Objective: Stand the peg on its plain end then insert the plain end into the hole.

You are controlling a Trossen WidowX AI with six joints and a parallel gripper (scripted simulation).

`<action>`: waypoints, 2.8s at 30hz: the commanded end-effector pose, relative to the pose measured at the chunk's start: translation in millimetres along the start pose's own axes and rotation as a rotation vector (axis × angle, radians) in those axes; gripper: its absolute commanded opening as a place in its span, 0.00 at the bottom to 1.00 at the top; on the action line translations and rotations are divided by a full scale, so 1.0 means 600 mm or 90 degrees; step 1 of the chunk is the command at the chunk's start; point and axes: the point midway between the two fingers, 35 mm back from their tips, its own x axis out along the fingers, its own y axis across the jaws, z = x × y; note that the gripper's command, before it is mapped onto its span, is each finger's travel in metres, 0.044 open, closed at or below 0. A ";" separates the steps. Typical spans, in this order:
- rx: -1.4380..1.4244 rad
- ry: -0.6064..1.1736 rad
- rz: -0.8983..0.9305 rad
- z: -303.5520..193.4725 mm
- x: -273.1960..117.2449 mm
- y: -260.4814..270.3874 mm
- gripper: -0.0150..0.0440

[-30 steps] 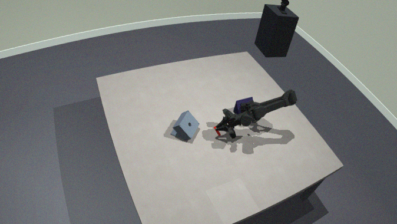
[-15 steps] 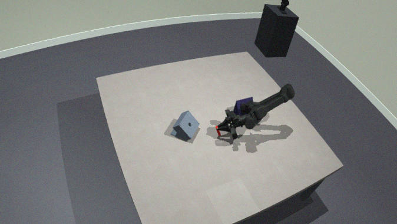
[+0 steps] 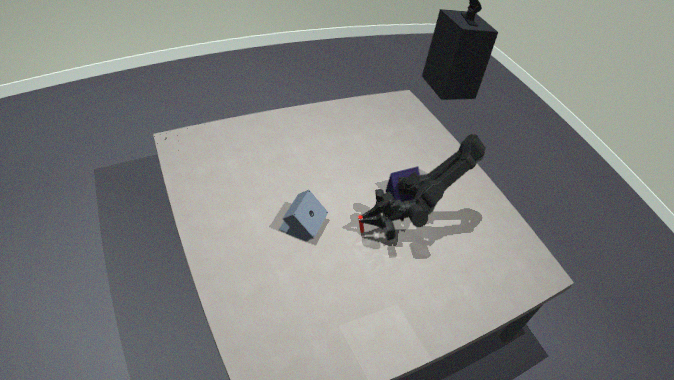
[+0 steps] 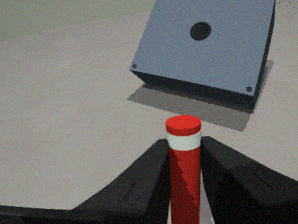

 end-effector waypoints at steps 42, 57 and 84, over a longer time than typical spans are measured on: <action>-0.003 -0.066 0.002 -0.018 -0.017 0.000 0.34; -0.002 -0.080 0.001 -0.022 -0.022 0.001 0.34; 0.005 -0.111 -0.004 -0.028 -0.030 0.000 0.34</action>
